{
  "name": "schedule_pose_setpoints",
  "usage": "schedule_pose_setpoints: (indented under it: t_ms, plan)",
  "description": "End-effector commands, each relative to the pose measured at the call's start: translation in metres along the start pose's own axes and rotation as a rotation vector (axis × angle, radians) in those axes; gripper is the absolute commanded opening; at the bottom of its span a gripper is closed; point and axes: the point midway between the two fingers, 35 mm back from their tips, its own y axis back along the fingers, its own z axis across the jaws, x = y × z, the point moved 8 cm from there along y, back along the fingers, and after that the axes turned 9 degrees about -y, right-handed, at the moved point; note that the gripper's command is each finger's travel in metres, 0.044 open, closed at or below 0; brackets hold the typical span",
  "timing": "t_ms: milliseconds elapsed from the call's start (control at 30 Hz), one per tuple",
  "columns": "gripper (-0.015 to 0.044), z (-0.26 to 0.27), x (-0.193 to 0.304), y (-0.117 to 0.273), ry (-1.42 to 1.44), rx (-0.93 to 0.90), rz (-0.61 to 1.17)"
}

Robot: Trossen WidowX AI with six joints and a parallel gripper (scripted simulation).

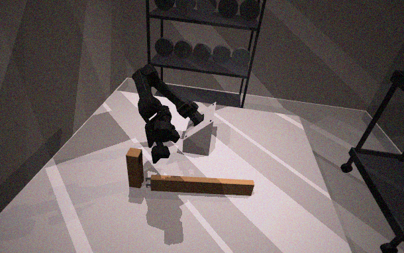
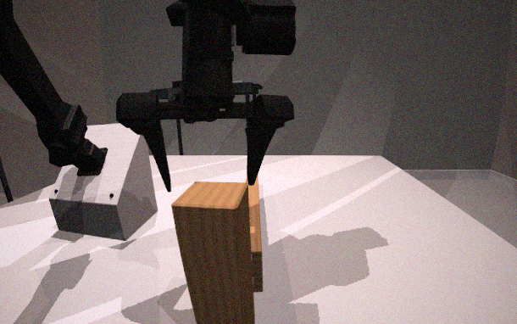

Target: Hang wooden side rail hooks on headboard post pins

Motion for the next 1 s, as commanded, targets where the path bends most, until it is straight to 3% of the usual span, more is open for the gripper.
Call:
schedule_pose_setpoints:
  t_ms: [0, 200, 533, 667, 967]
  plan:
    - [0.044, -0.018, -0.015, -0.001, -0.114, 0.007, -0.081]
    - [0.044, -0.052, -0.048, -0.002, -0.349, -0.013, -0.248]
    - [0.044, -0.052, -0.049, -0.004, -0.349, -0.013, -0.248]
    - [0.044, -0.053, -0.056, -0.034, -0.349, -0.013, -0.247]
    - [0.044, -0.053, -0.06, -0.049, -0.349, -0.013, -0.246]
